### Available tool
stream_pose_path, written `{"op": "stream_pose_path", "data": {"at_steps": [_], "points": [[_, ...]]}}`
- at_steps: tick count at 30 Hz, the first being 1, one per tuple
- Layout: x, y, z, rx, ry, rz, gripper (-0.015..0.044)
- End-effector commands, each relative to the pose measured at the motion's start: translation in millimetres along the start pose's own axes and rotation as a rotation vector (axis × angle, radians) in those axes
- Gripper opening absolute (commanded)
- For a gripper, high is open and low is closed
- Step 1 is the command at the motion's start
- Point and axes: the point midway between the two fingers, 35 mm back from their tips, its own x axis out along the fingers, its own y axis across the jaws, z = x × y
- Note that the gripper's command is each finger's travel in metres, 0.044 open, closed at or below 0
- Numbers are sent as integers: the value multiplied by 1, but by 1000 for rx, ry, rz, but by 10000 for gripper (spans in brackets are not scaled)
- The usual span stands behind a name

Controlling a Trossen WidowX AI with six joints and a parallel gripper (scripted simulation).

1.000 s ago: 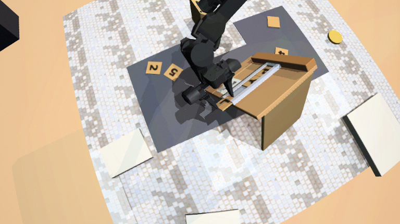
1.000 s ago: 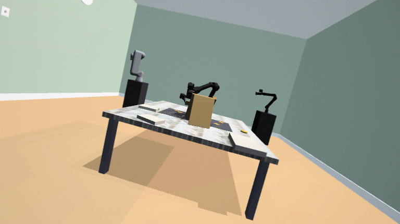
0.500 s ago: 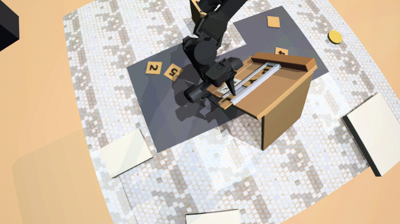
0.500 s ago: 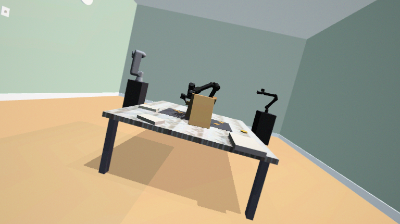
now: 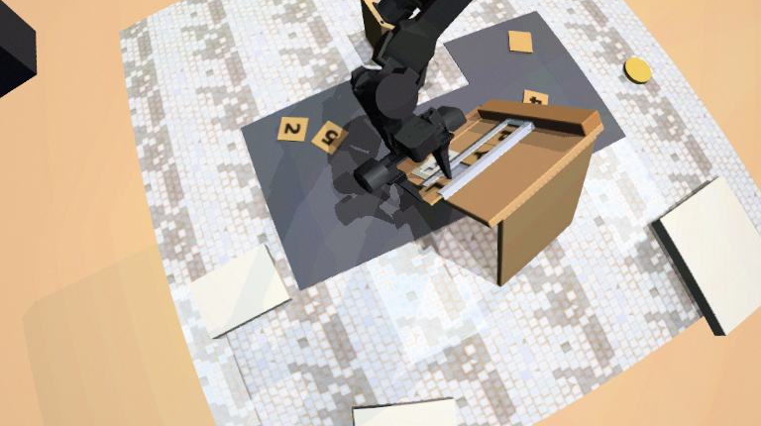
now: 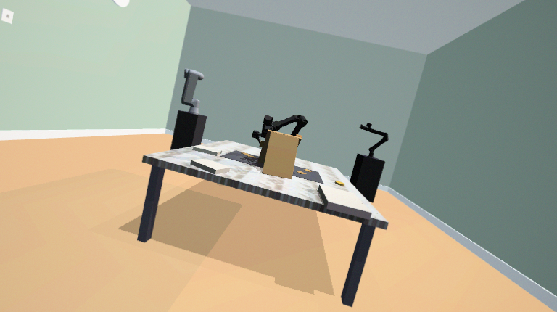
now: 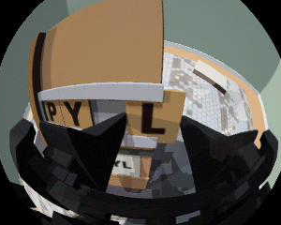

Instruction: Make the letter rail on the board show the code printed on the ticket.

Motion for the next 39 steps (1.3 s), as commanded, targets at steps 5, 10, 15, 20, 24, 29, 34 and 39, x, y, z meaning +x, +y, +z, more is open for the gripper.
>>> {"op": "stream_pose_path", "data": {"at_steps": [5, 10, 15, 20, 24, 29, 34, 39], "points": [[0, 5, -1, 6, 1, -5, 0], [0, 7, -1, 6, 1, -5, 0], [0, 10, -1, 6, 1, -5, 0], [0, 12, -1, 6, 1, -5, 0], [0, 13, -1, 6, 1, -5, 0], [0, 14, -1, 6, 1, -5, 0], [0, 17, 0, 7, 1, -5, 0], [0, 20, 0, 7, 1, -5, 0]]}}
